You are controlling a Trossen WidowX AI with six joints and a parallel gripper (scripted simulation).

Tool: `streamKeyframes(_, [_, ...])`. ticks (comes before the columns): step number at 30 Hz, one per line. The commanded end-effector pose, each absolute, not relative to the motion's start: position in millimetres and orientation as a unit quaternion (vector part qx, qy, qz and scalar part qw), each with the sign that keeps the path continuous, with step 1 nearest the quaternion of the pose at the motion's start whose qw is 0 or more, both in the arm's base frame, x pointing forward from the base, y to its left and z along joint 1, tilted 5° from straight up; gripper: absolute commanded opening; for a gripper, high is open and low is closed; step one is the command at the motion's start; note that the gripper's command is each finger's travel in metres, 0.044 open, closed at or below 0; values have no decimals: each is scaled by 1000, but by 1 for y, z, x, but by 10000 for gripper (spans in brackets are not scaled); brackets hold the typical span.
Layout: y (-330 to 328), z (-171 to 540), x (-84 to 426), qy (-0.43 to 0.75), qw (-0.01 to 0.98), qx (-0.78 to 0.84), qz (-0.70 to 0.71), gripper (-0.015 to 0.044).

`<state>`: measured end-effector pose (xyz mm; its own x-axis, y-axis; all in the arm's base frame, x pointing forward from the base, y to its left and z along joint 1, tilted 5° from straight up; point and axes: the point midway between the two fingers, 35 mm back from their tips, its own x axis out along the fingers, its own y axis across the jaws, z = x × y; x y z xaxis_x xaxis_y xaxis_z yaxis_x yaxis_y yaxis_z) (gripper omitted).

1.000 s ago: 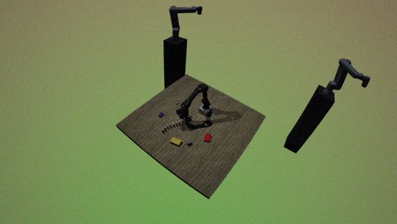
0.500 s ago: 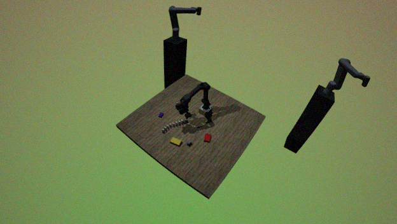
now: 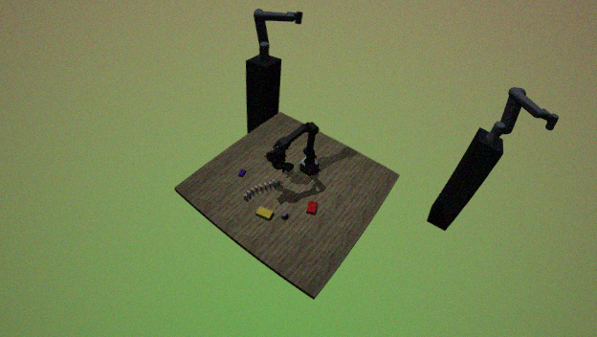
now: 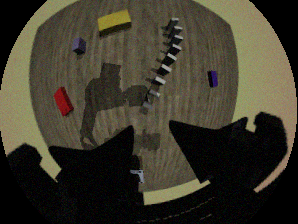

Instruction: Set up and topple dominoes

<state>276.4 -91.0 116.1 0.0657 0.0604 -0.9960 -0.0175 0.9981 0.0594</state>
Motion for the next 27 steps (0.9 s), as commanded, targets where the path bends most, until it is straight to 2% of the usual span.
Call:
streamKeyframes(1, [-84,98,267,666,716,-129,164,151])
streamKeyframes(7, [-75,75,254,593,650,-325,346,0])
streamKeyframes(27, [-74,73,253,582,640,-345,365,0])
